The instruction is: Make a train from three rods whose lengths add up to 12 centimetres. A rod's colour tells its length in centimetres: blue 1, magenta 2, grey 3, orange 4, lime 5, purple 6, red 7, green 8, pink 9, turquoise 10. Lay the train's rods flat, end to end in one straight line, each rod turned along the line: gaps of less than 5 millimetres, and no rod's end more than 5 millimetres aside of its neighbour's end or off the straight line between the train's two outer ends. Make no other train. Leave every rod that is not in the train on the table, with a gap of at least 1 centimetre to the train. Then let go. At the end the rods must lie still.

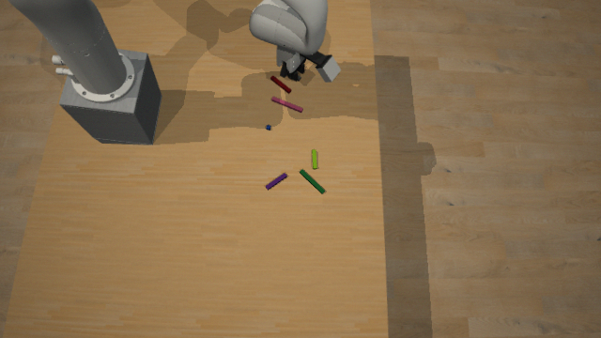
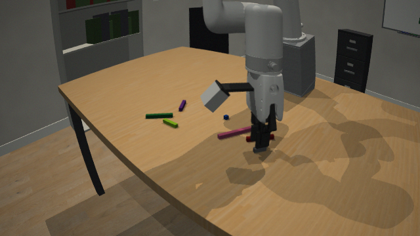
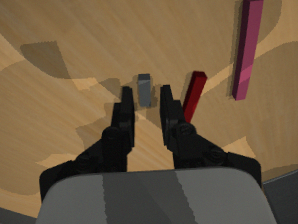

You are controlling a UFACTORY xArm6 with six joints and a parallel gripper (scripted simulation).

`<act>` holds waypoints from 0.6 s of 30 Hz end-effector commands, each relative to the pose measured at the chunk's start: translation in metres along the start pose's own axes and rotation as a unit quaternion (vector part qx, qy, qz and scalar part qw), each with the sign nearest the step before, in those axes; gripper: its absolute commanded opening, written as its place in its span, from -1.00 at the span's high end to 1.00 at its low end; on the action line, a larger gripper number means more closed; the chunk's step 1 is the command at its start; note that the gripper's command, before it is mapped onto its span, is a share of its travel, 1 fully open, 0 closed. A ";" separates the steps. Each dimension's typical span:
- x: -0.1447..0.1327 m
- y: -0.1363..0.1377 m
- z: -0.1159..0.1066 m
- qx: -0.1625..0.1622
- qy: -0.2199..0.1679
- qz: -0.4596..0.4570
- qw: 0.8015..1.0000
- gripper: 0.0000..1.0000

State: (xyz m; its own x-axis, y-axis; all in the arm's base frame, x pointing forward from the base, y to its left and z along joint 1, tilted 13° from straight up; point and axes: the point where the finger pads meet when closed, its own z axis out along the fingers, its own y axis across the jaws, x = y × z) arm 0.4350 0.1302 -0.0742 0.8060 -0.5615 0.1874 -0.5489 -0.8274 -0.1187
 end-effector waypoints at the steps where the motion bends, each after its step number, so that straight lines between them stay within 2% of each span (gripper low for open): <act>1: 0.001 -0.001 0.002 0.002 0.002 0.000 1.000 0.51; 18: 0.001 -0.001 0.004 0.002 0.002 0.000 1.000 0.51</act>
State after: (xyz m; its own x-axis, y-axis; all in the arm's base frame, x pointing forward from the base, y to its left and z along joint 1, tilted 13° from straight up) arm 0.4360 0.1303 -0.0785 0.8053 -0.5615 0.1904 -0.5485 -0.8274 -0.1202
